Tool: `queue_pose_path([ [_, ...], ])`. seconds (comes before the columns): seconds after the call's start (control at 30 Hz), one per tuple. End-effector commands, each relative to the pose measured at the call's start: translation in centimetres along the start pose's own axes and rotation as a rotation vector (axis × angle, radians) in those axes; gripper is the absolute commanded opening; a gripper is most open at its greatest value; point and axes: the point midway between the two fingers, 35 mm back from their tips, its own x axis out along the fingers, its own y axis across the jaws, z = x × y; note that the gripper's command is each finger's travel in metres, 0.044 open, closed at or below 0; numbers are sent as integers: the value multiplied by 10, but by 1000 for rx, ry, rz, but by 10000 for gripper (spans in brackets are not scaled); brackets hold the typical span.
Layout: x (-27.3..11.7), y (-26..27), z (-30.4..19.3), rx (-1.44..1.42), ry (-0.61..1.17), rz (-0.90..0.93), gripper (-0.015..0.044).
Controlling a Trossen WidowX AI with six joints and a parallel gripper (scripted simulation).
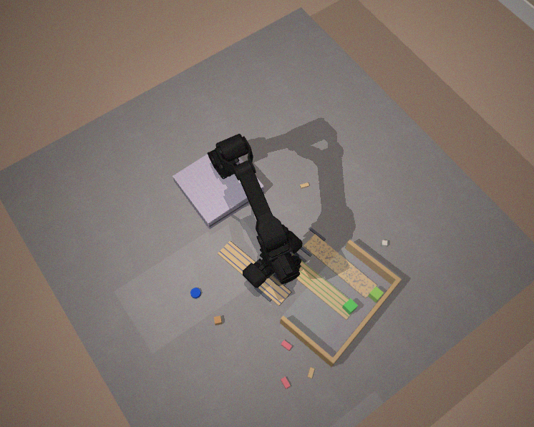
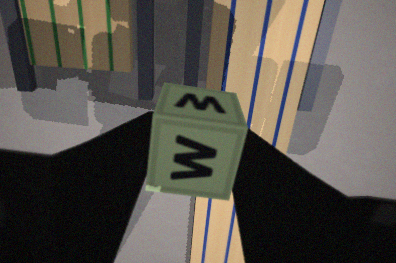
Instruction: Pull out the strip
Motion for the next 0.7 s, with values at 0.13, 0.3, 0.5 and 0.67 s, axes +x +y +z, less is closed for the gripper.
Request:
queue_pose_path([
  [0.13, -3, 10, -24, 4, -6, 1, 0],
  [0.3, -2, 16, -41, 4, -4, 1, 0],
  [0.5, 0, 24, -62, 3, -2, 2, 0],
  [0.67, 0, 28, -70, 3, -2, 2, 0],
])
